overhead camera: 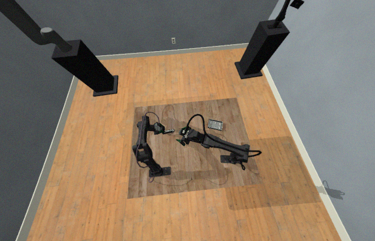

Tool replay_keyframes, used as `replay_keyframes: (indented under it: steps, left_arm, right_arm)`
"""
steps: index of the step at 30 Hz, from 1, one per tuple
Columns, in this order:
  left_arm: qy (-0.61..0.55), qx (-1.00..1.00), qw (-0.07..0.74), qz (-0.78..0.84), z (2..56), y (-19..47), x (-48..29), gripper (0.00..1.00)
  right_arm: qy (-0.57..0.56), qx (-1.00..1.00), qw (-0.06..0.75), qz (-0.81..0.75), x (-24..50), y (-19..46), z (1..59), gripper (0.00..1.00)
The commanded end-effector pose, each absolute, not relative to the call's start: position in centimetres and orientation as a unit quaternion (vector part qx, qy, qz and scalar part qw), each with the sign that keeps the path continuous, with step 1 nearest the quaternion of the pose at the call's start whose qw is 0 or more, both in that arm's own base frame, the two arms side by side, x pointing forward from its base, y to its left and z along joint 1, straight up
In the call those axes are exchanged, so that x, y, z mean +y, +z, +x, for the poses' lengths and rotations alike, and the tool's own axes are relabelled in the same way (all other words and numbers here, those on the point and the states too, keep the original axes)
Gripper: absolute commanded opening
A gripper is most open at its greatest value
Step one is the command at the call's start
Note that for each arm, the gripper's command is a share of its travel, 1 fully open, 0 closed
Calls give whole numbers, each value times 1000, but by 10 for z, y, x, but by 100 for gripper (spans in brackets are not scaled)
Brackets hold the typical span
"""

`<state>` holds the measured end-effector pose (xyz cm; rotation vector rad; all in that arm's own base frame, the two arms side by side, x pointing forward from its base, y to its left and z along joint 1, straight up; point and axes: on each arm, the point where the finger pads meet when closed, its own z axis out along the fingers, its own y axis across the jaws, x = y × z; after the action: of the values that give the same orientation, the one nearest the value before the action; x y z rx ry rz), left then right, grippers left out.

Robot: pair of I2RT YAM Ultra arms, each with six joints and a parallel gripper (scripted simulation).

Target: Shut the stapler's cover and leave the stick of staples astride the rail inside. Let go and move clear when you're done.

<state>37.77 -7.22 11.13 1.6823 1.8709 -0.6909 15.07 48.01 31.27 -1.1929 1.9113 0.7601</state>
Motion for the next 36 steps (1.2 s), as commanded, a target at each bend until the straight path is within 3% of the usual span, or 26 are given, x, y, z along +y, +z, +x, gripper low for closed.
replay_keyframes:
  steps: [1,6,7,26,28,36]
  left_arm:
    - [-247,687,288,620,381,126,-76,50]
    - [-248,687,288,620,381,126,-76,50]
    - [-249,688,286,619,380,126,-76,42]
    - [-253,689,283,617,379,126,-73,20]
    - [-247,687,283,622,381,125,-74,0]
    - [-212,695,264,634,386,128,-80,0]
  right_arm:
    - [301,742,380,-463,479,324,152,100]
    - [301,742,380,-463,479,324,152,100]
    - [301,742,380,-463,479,324,152,100]
    - [301,742,380,-463,479,324,152,100]
    - [301,742,380,-463,479,324,152,100]
    - [301,742,380,-463,479,324,152,100]
